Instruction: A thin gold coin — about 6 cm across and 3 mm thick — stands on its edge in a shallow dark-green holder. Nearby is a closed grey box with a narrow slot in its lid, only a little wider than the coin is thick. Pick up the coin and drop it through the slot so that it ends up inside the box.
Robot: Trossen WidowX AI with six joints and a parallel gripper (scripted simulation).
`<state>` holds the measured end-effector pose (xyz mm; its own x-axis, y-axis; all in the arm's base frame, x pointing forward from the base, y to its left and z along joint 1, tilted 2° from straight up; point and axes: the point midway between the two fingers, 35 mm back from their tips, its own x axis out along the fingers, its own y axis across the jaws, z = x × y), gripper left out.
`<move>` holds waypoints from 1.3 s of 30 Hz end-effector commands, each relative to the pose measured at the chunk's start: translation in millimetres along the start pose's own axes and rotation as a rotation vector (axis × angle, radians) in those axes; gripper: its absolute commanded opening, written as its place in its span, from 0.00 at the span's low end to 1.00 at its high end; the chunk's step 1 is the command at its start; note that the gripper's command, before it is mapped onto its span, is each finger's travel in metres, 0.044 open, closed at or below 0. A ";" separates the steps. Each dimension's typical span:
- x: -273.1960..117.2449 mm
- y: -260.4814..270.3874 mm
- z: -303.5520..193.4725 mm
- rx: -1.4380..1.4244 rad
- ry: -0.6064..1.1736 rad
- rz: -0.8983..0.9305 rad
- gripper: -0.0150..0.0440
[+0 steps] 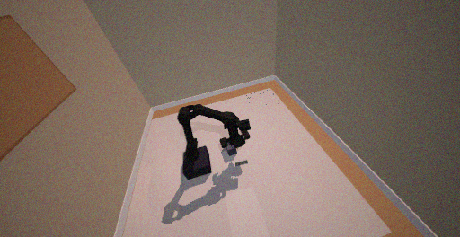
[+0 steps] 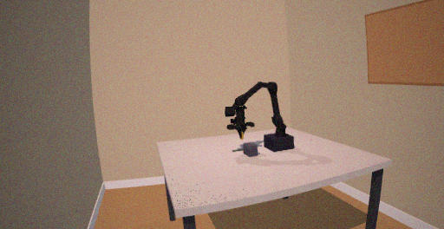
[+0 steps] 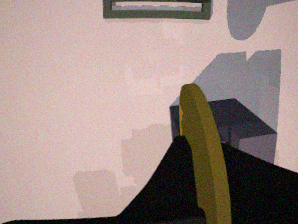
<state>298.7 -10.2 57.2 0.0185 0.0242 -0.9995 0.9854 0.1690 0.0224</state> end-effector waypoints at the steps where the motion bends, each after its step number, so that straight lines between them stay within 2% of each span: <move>1: -0.8 -4.9 -10.9 0.004 0.002 0.004 0.25; 25: 1.1 -31.1 -66.8 0.004 0.007 0.002 0.25; 39: 1.4 -27.7 -64.0 -0.002 0.004 -0.002 0.25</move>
<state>259.9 47.9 56.4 0.0156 0.0270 -0.9995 0.9858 0.1667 0.0199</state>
